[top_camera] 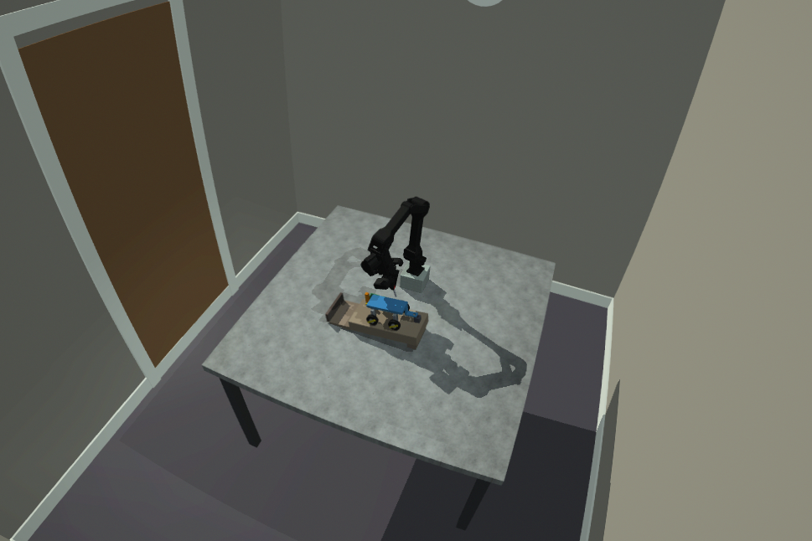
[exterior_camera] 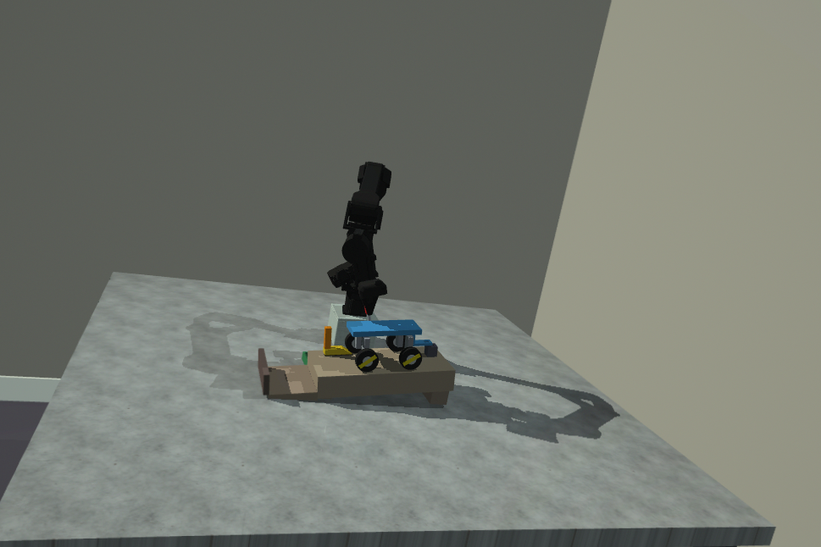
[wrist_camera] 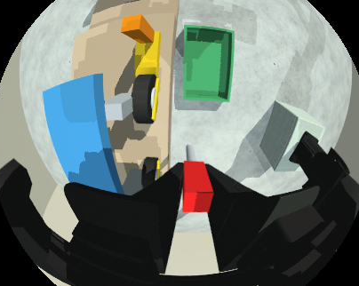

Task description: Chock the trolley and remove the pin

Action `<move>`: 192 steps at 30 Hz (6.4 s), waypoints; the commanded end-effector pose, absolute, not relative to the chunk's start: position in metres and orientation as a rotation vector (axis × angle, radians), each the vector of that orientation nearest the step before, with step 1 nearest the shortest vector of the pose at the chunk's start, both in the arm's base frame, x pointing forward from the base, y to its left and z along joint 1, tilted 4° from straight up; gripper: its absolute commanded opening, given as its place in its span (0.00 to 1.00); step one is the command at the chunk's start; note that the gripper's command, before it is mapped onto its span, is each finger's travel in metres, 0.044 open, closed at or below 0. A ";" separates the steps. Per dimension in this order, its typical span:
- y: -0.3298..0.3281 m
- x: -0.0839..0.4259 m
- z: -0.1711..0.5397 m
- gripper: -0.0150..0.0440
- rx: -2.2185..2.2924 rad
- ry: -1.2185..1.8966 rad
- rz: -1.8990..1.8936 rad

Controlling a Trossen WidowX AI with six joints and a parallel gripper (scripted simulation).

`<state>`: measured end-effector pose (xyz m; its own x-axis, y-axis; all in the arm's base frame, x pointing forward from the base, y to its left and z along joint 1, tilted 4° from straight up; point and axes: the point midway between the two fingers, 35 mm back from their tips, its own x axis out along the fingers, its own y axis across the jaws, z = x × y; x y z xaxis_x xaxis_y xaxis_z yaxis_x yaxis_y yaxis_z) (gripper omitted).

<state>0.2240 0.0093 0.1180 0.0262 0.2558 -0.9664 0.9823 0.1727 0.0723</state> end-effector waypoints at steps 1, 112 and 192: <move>-0.004 0.226 0.117 0.25 1.276 1.437 -0.899; -0.078 0.224 0.039 0.25 2.098 0.004 -1.904; -0.046 0.222 0.005 0.58 2.100 0.008 -1.906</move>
